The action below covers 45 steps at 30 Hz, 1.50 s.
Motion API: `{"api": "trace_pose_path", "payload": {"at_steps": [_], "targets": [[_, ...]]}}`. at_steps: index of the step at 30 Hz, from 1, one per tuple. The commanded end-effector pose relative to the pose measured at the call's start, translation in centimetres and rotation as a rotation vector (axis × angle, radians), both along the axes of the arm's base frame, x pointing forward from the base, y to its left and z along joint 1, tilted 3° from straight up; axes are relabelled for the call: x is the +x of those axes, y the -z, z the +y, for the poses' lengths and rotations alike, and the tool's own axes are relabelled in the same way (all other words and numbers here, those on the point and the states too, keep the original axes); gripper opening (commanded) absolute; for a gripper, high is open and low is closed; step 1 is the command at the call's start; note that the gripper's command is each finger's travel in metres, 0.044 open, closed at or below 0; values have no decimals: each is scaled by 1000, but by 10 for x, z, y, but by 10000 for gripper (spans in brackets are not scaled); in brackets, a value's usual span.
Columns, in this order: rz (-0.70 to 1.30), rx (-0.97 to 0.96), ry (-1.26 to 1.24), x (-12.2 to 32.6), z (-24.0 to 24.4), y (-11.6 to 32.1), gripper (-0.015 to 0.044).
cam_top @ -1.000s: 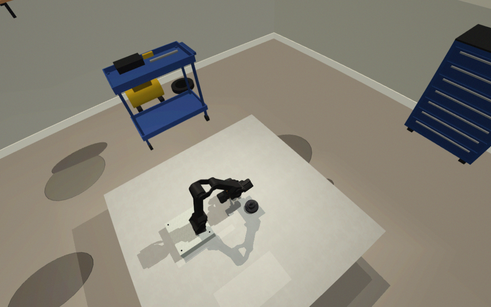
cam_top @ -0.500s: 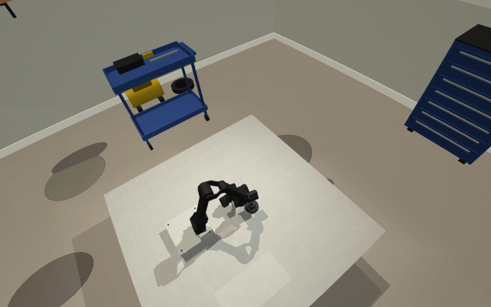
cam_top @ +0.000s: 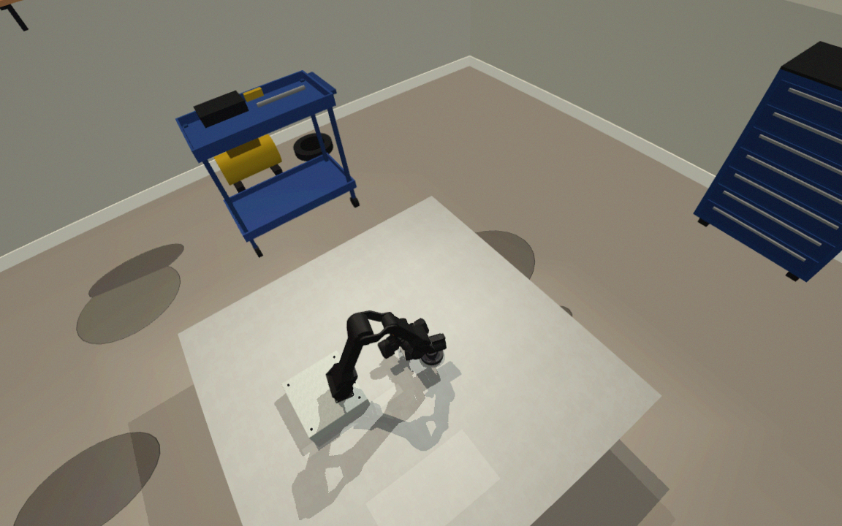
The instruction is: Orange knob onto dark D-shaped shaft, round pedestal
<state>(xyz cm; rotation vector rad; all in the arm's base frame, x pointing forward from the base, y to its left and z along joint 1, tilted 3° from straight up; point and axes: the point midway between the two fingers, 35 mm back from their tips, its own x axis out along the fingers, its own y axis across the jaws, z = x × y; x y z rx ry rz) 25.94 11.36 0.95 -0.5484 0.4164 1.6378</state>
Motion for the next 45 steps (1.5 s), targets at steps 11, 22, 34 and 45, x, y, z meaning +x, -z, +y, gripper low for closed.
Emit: {"api": "trace_pose_path", "payload": {"at_steps": [11, 22, 34, 45], "targets": [[0, 0, 0, 0, -1, 0, 260], [0, 0, 0, 0, -1, 0, 260], [0, 0, 0, 0, -1, 0, 391], [-1, 0, 0, 1, 0, -40, 440]]}}
